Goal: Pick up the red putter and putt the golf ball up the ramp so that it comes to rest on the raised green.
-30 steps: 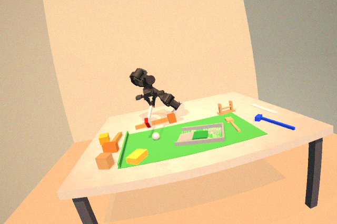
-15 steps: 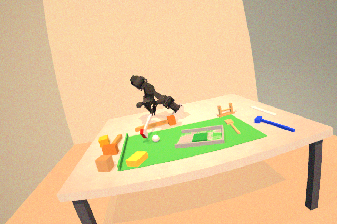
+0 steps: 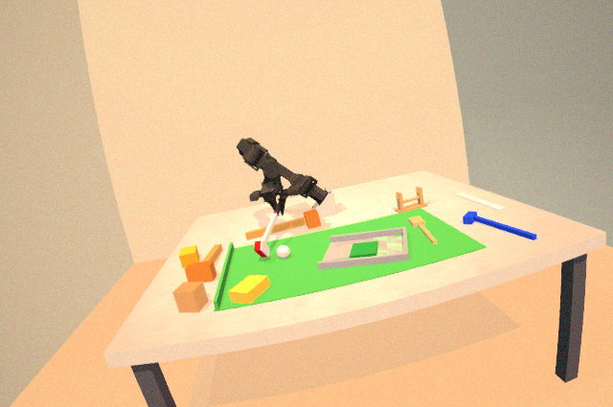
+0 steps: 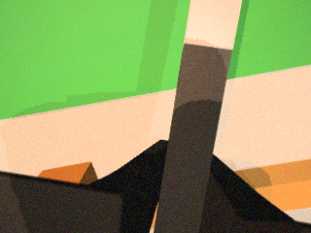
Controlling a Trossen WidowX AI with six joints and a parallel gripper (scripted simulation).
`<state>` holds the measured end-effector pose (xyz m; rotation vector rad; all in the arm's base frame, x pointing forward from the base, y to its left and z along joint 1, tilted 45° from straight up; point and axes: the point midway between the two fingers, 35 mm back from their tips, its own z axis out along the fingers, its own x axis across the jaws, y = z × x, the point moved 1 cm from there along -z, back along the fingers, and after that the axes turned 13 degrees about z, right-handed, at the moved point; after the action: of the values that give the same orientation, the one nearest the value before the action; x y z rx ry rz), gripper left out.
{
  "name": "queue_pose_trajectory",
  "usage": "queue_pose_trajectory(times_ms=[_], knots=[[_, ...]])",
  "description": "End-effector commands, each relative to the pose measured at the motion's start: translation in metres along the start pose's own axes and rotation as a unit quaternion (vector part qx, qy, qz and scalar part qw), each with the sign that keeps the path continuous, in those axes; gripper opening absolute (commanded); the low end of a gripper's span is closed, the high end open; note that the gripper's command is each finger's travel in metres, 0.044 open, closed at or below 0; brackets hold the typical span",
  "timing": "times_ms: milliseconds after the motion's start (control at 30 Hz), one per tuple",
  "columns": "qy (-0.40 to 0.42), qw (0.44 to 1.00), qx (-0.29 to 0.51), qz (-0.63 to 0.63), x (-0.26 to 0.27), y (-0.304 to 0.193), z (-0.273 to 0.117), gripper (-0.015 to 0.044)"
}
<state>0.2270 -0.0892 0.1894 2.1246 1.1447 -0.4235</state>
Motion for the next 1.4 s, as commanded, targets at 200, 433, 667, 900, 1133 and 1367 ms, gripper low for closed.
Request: queue_pose_trajectory(times_ms=[200,433,667,900,1133,1367], knots=[[-0.001,1.000,0.000,0.000,0.000,0.000,0.009,0.0000],[-0.001,1.000,0.000,0.000,0.000,0.000,0.009,0.0000],[-0.001,1.000,-0.003,-0.001,-0.015,0.004,0.010,0.0000],[-0.002,1.000,-0.006,-0.002,-0.030,0.008,0.011,0.0000],[-0.002,1.000,-0.001,0.000,-0.018,0.006,0.013,0.0000],[0.003,1.000,-0.001,-0.002,0.084,-0.015,0.013,0.0000]])
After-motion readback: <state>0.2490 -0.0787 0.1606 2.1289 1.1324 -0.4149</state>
